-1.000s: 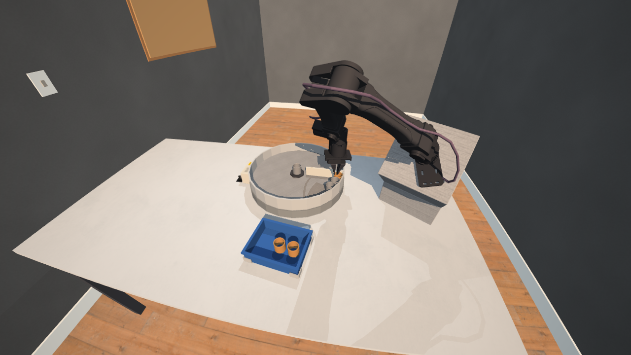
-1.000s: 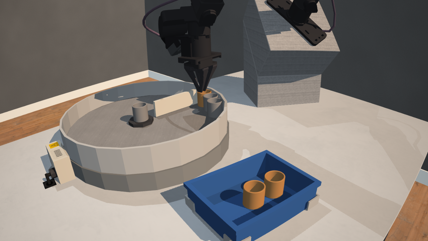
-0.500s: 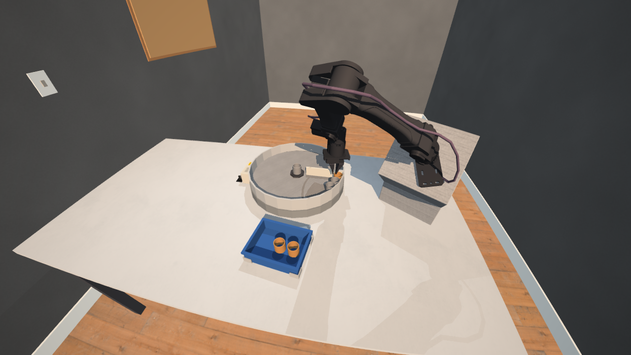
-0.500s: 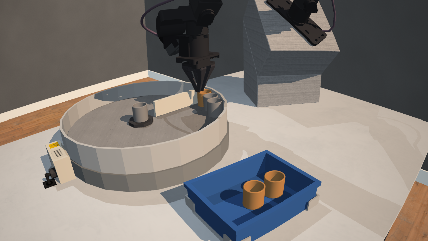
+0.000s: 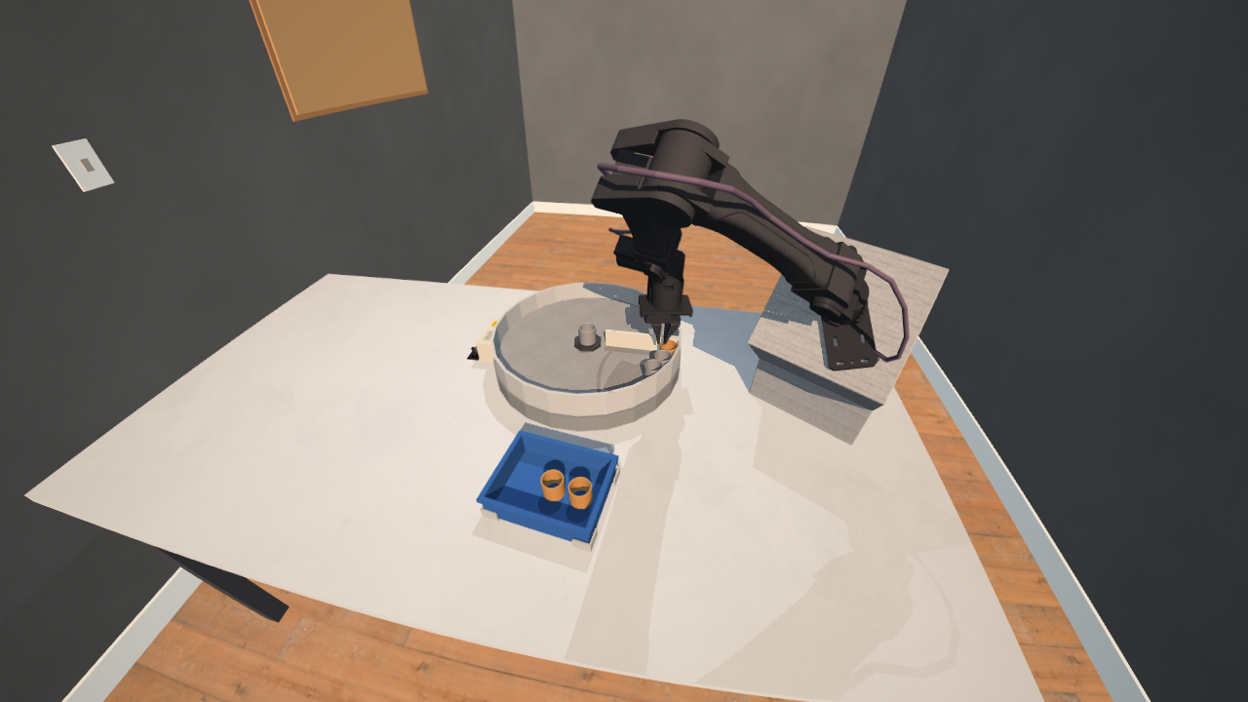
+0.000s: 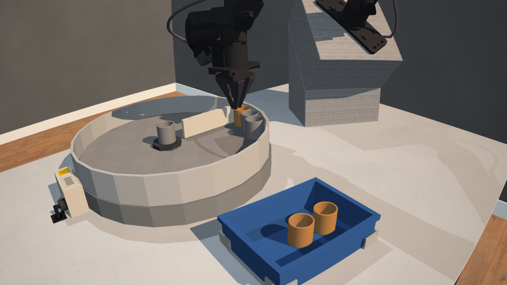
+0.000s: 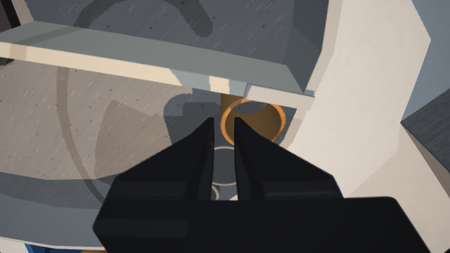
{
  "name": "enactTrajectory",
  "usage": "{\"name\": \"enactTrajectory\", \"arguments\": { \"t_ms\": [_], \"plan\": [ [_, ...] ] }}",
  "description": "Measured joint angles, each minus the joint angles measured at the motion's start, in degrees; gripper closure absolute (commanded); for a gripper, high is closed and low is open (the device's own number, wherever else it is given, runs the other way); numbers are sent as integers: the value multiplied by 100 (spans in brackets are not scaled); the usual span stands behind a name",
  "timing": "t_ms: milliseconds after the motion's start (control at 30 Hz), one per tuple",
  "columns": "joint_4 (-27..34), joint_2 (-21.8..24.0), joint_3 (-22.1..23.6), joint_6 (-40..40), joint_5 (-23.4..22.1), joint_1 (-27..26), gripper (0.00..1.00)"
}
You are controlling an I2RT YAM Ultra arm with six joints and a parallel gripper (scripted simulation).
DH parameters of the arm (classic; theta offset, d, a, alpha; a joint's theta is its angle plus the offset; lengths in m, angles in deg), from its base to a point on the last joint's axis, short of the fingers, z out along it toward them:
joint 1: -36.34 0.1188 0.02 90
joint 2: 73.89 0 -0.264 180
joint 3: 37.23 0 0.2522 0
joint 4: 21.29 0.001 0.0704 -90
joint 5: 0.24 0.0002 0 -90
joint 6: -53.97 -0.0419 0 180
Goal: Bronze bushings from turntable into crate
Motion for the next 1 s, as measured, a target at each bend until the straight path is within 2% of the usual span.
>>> {"name": "enactTrajectory", "arguments": {
  "t_ms": [633,1000],
  "plan": [
    [-24,0,0,-55,2,107,87],
    [-289,-146,0,-245,59,227,87]
  ]
}}
